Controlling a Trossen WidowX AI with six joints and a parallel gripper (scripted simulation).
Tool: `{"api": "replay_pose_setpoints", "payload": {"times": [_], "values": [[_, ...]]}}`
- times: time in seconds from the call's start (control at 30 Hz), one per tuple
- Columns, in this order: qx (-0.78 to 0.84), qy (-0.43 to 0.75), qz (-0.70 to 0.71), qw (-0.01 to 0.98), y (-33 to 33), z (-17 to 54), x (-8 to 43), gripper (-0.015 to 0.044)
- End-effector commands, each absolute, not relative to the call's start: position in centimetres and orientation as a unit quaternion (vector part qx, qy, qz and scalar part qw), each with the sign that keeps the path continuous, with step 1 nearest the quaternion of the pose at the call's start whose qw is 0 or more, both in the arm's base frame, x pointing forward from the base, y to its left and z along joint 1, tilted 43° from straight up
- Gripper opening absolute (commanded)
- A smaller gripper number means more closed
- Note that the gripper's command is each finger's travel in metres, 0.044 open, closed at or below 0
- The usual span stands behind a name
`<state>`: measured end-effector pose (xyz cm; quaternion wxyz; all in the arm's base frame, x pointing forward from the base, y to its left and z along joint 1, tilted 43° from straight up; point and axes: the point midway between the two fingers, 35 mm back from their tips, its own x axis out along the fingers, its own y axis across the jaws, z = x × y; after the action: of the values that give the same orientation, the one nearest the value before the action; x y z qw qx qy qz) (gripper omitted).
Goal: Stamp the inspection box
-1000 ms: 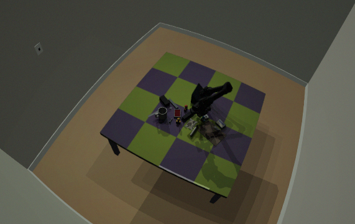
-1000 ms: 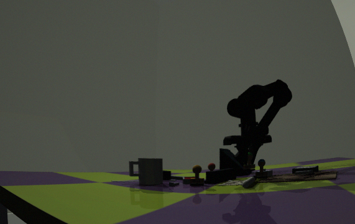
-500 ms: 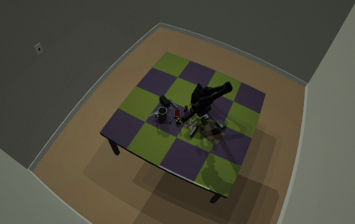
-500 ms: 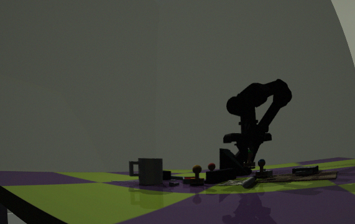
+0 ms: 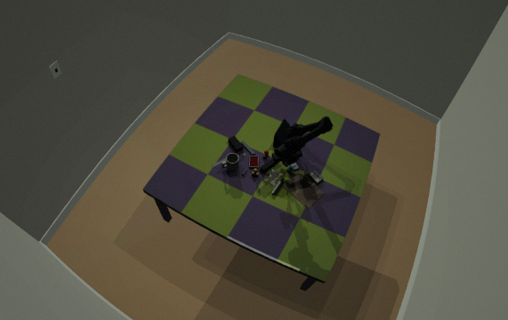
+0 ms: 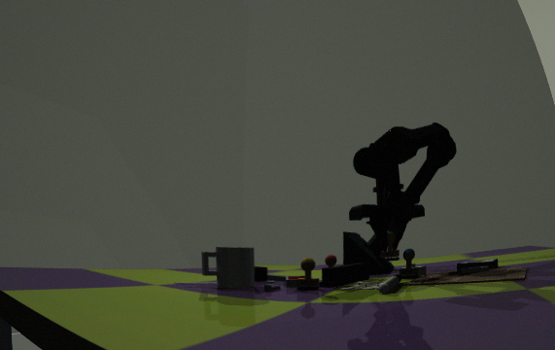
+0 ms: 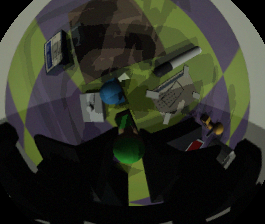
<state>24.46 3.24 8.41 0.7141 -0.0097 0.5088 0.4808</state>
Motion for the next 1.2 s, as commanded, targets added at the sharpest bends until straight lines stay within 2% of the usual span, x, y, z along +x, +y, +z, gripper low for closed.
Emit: {"api": "replay_pose_setpoints", "payload": {"times": [0.0,1.17], "values": [[-0.015,0.508,0.481,0.715,3.0,8.6,24.5,0.0000],[-0.015,0.508,0.481,0.715,1.9,9.9,24.4,0.0000]]}}
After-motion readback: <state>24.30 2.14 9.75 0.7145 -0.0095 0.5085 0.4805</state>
